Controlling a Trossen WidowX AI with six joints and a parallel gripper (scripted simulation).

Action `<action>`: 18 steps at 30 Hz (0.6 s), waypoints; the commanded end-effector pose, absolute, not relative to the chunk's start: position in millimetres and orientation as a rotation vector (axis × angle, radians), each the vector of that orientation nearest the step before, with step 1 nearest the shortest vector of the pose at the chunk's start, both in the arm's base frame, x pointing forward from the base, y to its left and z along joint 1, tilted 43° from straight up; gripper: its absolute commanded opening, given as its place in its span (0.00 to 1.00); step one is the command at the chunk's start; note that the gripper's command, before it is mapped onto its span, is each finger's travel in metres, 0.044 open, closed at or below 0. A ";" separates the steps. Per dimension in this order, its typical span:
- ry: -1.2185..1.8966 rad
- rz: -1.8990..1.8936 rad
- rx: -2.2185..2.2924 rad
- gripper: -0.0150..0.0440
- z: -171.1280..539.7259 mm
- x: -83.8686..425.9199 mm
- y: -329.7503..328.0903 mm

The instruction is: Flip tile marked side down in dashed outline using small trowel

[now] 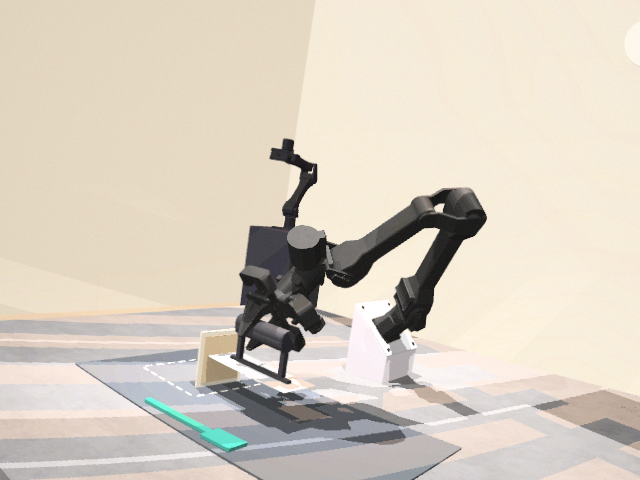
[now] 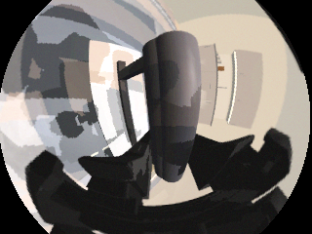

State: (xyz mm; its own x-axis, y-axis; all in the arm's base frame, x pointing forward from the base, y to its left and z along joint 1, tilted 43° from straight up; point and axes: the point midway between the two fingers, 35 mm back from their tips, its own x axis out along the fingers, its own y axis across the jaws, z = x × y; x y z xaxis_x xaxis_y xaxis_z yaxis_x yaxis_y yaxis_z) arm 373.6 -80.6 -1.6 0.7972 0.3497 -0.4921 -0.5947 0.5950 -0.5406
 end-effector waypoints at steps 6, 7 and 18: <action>0.343 0.552 -0.763 0.25 -4.4 375.6 -88.0; 0.343 0.552 -0.763 0.25 -4.4 375.6 -88.0; 0.343 0.553 -0.763 0.25 29.2 379.2 -76.3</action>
State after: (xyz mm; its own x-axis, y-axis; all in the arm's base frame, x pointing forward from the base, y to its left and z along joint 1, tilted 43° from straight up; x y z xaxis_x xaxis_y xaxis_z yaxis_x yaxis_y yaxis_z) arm 376.8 -75.7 17.1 0.7974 0.3576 -0.4861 -0.5967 0.5879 -0.5462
